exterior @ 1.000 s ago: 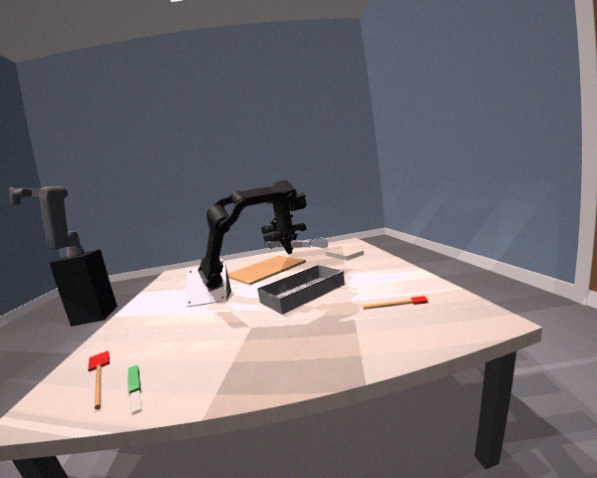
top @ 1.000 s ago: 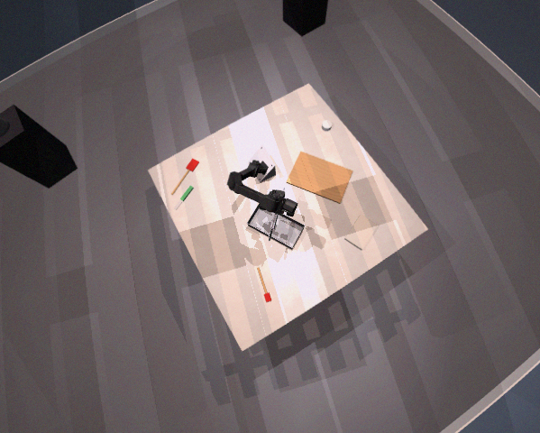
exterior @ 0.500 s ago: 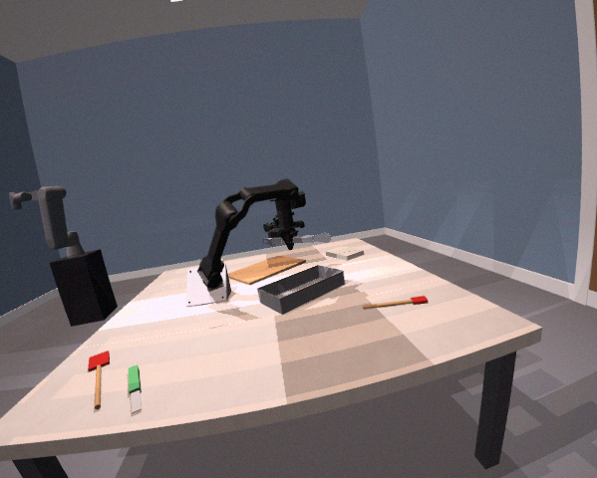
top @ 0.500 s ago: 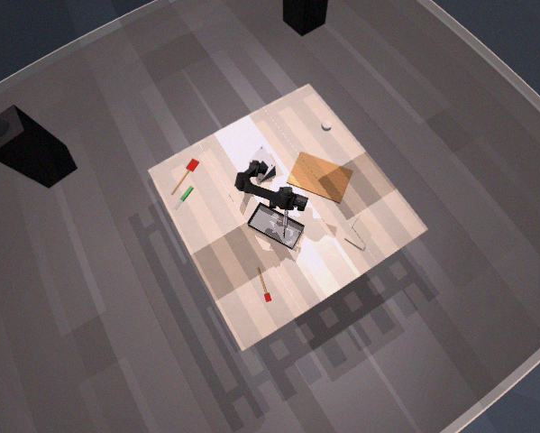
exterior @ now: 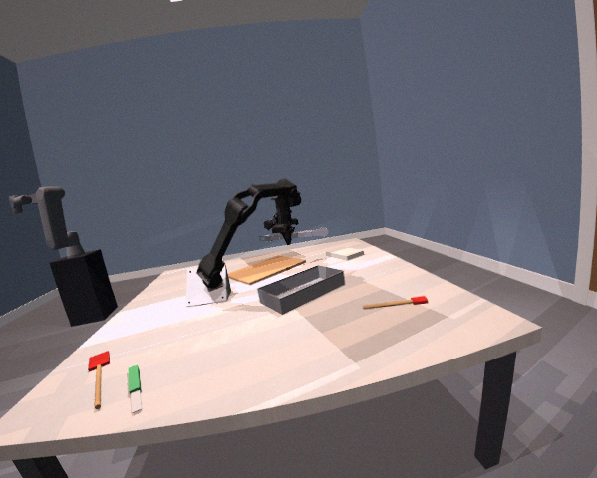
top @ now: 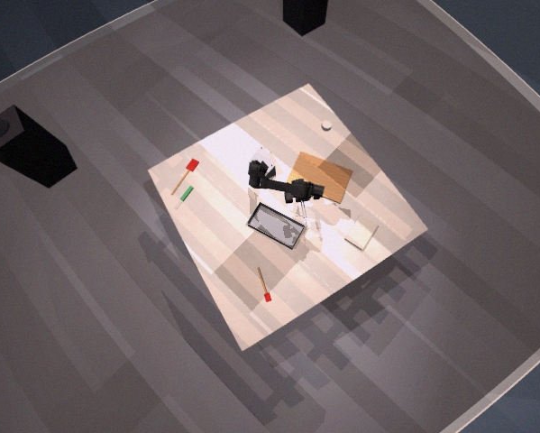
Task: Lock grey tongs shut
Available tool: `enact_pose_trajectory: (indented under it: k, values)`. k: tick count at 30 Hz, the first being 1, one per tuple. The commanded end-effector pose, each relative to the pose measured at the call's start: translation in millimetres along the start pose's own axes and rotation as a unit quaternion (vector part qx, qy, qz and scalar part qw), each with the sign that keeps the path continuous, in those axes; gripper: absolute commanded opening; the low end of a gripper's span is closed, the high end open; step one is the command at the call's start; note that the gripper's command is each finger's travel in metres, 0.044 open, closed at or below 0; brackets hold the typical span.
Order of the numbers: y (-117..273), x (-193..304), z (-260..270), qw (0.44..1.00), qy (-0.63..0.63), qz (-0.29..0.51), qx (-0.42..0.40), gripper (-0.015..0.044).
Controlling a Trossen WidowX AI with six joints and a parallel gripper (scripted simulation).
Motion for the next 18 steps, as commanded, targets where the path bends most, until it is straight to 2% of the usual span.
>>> enact_pose_trajectory:
  k: [1, 12, 18]
  values:
    - [0, -20, -22, 0.999, 0.037, -0.001, 0.002, -0.015]
    - [0, -43, -41, 0.997, 0.078, -0.002, 0.001, -0.015]
    - [6, -85, -63, 0.989, 0.151, -0.004, 0.006, -0.015]
Point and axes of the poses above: the point midway between the two fingers, 35 mm back from their tips, its own y axis back along the fingers, its own z axis across the jaws, x = y × z, the point moved 4 cm from there along y, back along the fingers, and after that the axes turned 14 degrees about -y, right-handed, at the moved point
